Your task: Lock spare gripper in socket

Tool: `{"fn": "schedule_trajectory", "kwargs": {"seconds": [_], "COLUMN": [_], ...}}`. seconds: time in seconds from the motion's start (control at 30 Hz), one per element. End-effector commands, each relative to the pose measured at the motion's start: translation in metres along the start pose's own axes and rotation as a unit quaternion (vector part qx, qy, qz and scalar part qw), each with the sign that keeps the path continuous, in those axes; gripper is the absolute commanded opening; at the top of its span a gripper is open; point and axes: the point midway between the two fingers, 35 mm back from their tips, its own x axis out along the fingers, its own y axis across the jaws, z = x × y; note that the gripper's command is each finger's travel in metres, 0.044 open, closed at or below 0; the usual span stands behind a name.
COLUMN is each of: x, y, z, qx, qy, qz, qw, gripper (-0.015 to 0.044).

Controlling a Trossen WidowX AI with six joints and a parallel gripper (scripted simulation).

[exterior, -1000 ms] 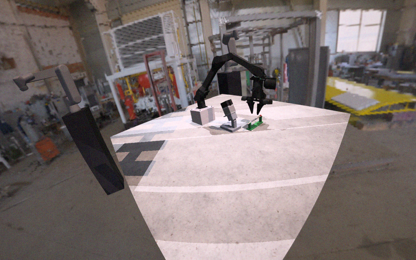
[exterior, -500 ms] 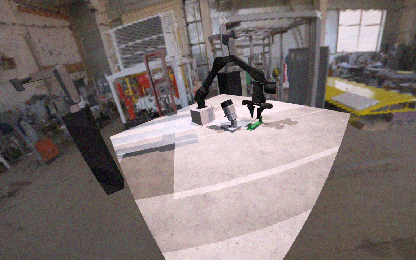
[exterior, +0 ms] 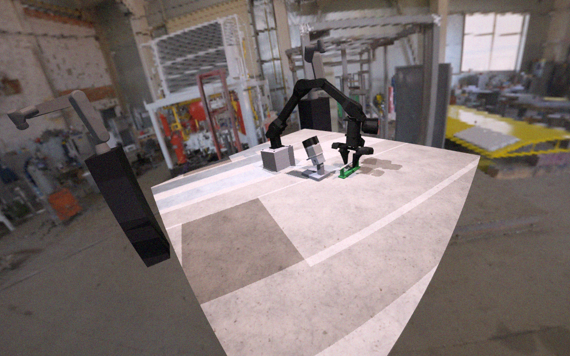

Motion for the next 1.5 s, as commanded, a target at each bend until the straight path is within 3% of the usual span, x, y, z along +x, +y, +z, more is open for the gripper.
{"fn": "schedule_trajectory", "kwargs": {"seconds": [0.0, 0.4, 0.63, 1.03, 1.47], "x": [0.010, 0.017, 0.017, 0.013, -0.037], "y": [0.003, 0.004, 0.004, 0.003, 0.001], "z": [0.001, 0.002, 0.002, 0.001, -0.012], "qx": [-0.002, -0.002, -0.002, -0.002, -0.002], "qy": [0.004, 0.004, 0.004, 0.004, 0.004], "qz": [0.004, 0.004, 0.004, 0.004, 0.004], "qw": [1.000, 1.000, 1.000, 1.000, 1.000], "gripper": [0.0180, 0.0180, 0.0000, 0.0000, 0.0000]}}
